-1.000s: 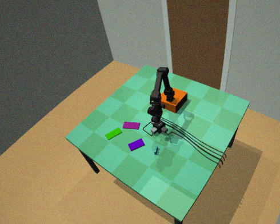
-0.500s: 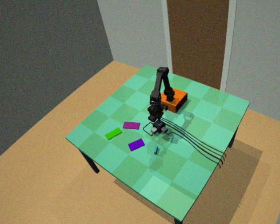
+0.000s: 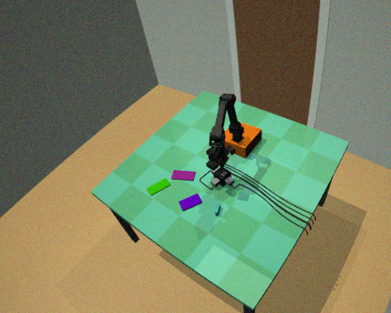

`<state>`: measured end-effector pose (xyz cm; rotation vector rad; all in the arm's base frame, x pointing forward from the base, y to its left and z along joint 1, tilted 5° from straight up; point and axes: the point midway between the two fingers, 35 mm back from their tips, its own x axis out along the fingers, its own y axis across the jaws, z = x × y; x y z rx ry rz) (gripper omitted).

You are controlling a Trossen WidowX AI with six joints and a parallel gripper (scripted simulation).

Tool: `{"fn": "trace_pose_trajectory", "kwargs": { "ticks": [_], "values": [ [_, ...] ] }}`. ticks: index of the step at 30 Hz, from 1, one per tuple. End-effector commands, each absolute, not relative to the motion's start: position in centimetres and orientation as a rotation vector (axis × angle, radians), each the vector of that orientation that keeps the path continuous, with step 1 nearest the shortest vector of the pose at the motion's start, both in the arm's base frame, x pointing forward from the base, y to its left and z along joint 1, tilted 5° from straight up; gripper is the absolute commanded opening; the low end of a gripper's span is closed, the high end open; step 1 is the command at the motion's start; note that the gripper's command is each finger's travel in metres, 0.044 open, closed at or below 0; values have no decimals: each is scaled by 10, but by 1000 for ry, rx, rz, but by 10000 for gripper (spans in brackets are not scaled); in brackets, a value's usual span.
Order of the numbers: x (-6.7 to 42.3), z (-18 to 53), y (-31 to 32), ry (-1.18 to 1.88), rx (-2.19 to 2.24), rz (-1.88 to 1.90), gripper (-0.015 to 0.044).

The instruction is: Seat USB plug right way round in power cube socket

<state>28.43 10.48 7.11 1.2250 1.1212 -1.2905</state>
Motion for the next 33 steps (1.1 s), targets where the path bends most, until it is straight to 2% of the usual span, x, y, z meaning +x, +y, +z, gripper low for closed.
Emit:
{"fn": "trace_pose_trajectory", "kwargs": {
  "ticks": [1, 33],
  "values": [
    [284, 71, 105, 1123, 1226, -1289, 0],
    [284, 67, 106, 1139, 1245, -1280, 0]
  ]
}}
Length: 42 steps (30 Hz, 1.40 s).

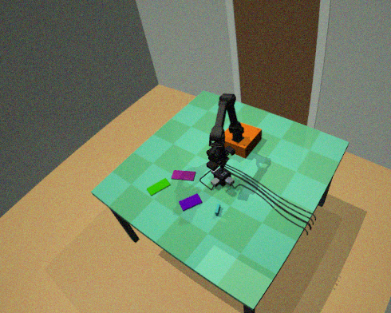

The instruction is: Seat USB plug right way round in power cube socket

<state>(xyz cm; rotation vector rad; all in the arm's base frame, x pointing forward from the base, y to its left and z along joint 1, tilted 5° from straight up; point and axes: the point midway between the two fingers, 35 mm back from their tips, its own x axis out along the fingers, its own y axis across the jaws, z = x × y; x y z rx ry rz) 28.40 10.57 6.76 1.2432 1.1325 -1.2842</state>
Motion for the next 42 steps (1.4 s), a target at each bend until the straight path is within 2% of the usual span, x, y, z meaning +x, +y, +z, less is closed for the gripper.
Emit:
{"fn": "trace_pose_trajectory", "kwargs": {
  "ticks": [1, 42],
  "values": [
    [284, 67, 106, 1139, 1245, -1279, 0],
    [283, 62, 108, 1159, 1269, -1267, 0]
  ]
}}
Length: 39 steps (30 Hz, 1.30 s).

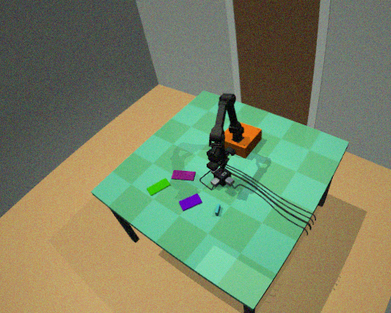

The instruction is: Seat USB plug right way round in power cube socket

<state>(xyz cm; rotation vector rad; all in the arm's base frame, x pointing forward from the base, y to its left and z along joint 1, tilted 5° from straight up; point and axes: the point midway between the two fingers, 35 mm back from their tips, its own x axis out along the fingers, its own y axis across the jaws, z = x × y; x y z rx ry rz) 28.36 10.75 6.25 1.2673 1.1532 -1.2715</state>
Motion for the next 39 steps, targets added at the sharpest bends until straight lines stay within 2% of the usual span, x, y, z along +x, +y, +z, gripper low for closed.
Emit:
{"fn": "trace_pose_trajectory", "kwargs": {
  "ticks": [1, 39],
  "values": [
    [283, 62, 108, 1160, 1269, -1267, 0],
    [283, 57, 110, 1179, 1291, -1255, 0]
  ]
}}
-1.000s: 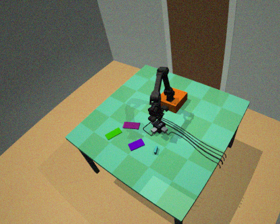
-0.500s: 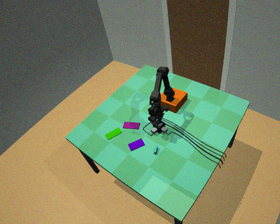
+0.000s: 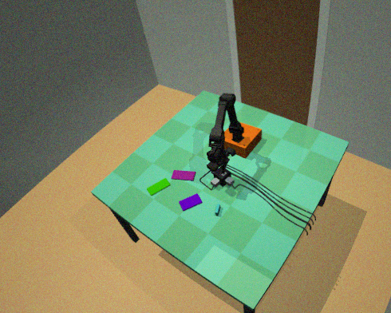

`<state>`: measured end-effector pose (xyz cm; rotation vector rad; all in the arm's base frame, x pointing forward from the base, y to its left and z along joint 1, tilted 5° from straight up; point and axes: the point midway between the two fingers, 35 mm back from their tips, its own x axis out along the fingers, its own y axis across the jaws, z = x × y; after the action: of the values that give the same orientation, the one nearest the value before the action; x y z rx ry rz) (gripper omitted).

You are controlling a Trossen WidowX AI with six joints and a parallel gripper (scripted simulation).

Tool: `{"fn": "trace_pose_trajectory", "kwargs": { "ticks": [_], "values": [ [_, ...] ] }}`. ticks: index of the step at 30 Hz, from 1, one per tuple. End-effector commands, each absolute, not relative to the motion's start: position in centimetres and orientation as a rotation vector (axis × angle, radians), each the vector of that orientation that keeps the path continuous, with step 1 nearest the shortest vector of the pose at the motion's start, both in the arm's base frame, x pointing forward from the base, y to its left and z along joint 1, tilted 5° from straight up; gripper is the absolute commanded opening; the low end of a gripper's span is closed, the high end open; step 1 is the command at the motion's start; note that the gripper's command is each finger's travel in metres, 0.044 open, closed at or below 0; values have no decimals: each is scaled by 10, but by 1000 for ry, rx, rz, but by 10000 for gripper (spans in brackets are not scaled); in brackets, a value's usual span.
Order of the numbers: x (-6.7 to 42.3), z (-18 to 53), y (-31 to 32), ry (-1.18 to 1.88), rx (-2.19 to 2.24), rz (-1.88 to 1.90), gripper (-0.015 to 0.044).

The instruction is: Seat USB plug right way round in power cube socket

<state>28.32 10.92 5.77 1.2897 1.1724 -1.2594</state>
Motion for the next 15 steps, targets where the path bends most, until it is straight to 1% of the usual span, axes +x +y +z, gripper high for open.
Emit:
{"fn": "trace_pose_trajectory", "kwargs": {
  "ticks": [1, 15],
  "values": [
    [283, 57, 110, 1179, 1291, -1255, 0],
    [283, 55, 110, 1179, 1291, -1255, 0]
  ]
}}
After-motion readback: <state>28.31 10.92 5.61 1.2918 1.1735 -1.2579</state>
